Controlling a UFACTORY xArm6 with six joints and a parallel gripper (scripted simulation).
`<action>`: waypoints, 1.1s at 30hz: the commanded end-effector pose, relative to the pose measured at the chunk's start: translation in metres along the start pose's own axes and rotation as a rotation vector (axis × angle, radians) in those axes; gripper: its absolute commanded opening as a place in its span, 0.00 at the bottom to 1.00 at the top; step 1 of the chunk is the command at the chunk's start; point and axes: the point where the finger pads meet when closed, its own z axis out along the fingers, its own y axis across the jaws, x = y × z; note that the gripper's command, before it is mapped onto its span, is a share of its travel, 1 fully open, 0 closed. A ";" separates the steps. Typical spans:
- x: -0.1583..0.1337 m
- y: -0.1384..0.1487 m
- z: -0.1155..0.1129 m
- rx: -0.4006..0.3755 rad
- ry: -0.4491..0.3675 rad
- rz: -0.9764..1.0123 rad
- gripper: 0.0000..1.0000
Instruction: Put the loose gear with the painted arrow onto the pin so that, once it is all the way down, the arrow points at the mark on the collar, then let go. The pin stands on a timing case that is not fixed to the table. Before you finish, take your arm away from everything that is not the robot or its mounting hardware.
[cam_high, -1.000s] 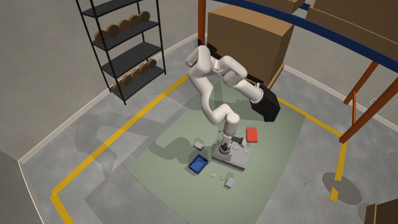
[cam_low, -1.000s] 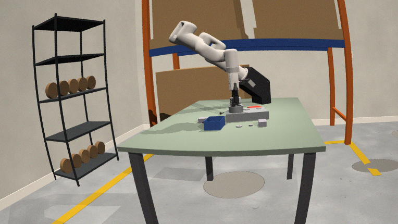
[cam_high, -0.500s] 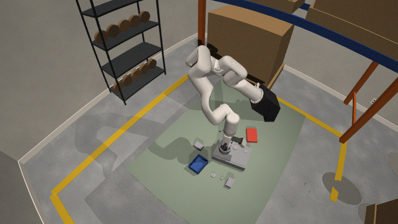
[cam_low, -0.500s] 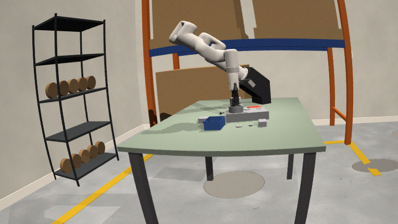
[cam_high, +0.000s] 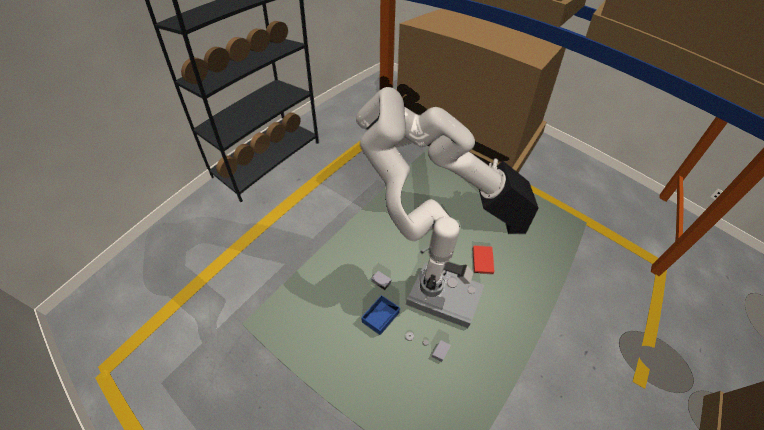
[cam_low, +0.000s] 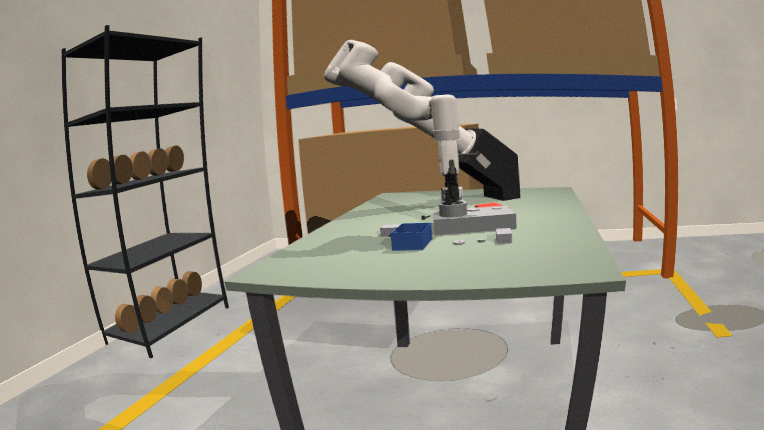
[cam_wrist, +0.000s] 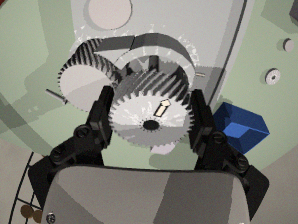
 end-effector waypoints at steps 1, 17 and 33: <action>0.000 0.001 0.000 -0.002 0.001 0.001 0.00; 0.000 0.001 0.003 -0.002 0.001 0.001 0.00; 0.000 0.001 0.003 -0.002 0.001 0.001 0.00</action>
